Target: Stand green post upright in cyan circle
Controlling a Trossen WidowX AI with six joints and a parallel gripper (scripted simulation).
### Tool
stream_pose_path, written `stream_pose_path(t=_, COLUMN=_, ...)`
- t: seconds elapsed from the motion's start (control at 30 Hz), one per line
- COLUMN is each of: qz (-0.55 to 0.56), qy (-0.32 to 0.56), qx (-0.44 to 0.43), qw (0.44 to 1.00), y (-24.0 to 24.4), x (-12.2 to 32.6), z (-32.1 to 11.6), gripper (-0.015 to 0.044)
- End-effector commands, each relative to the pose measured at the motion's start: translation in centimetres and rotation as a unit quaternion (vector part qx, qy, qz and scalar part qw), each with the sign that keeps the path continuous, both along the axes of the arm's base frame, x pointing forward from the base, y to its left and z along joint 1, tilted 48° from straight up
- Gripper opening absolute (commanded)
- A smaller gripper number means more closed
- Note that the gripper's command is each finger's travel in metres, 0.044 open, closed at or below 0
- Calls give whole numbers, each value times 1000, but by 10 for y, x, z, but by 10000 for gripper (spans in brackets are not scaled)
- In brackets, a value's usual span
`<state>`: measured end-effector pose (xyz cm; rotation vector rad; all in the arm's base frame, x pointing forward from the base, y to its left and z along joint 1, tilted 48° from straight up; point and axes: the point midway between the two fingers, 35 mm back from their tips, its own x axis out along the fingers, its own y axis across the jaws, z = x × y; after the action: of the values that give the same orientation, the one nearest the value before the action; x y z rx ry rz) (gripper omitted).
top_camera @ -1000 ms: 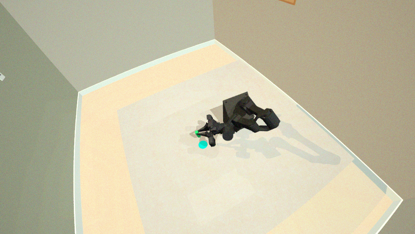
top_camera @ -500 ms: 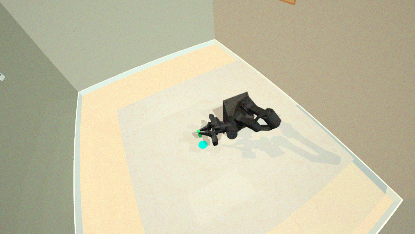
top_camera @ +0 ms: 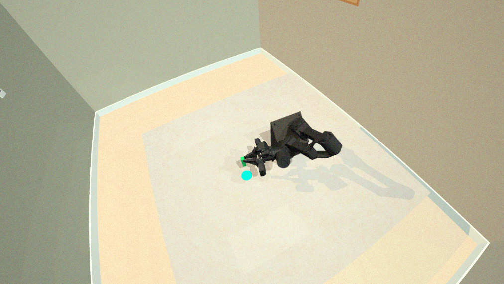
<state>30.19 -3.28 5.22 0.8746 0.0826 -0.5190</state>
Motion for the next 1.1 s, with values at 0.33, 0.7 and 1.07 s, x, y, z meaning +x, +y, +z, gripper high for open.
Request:
stream_pose_path(t=0.33, qz=-3, qy=-2, qx=4, qw=1000, y=9, x=6, z=-7, gripper=22)
stream_pose_path(t=0.7, qz=-4, qy=-1, qx=6, qw=1000, y=30, x=15, z=-25, gripper=22)
stream_pose_path(t=1.07, qz=-3, qy=-1, qx=5, qw=1000, y=52, x=19, z=-47, gripper=22)
